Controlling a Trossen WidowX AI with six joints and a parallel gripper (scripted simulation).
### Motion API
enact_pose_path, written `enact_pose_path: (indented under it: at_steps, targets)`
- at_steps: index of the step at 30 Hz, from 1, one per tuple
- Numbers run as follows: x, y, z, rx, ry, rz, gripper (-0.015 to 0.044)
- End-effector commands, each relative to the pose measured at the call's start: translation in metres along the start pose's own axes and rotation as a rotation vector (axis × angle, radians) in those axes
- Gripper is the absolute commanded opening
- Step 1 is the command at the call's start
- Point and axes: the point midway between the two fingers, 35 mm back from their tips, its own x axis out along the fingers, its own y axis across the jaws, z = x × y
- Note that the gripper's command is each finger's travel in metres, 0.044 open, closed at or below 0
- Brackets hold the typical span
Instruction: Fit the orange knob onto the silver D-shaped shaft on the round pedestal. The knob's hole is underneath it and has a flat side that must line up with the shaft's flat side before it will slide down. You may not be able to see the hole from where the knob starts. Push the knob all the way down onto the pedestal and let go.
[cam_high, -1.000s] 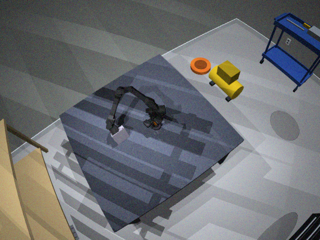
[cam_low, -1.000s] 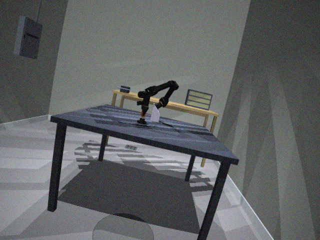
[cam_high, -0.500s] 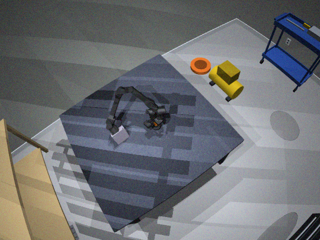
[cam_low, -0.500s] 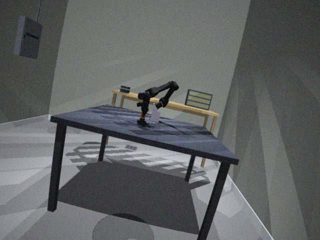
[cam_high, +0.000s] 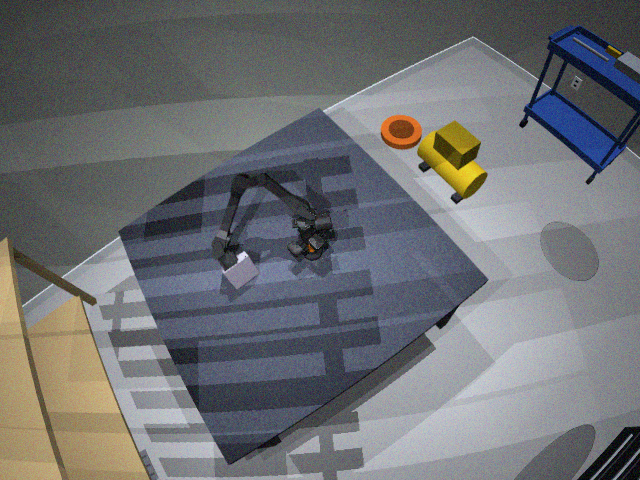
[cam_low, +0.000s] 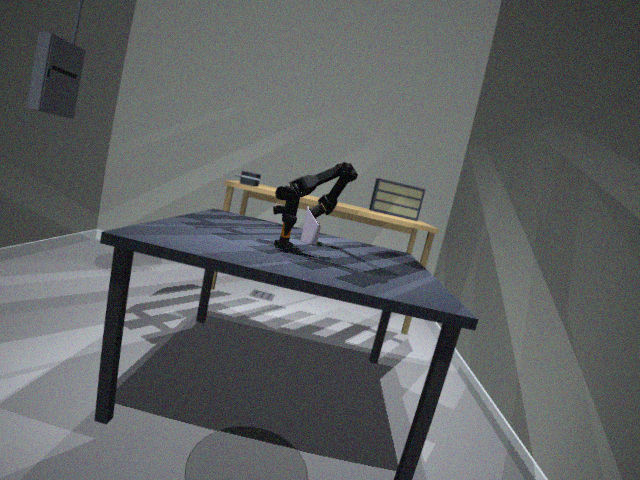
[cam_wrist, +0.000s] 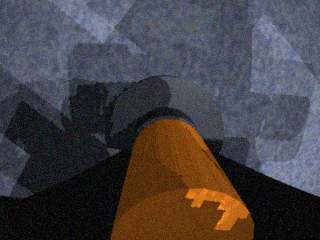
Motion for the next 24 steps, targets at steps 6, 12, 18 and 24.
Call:
enact_pose_path:
  at_steps: [6,12,18,24]
  targets:
    - [-0.001,0.0,0.0,0.0,-0.001,0.001,0.0263]
    - [-0.001,0.0,0.0,0.0,-0.001,0.001,0.042]
    - [-0.001,0.0,0.0,0.0,-0.001,0.001,0.044]
    - [-0.068,0.002,0.003,0.001,-0.006,0.0,0.044]
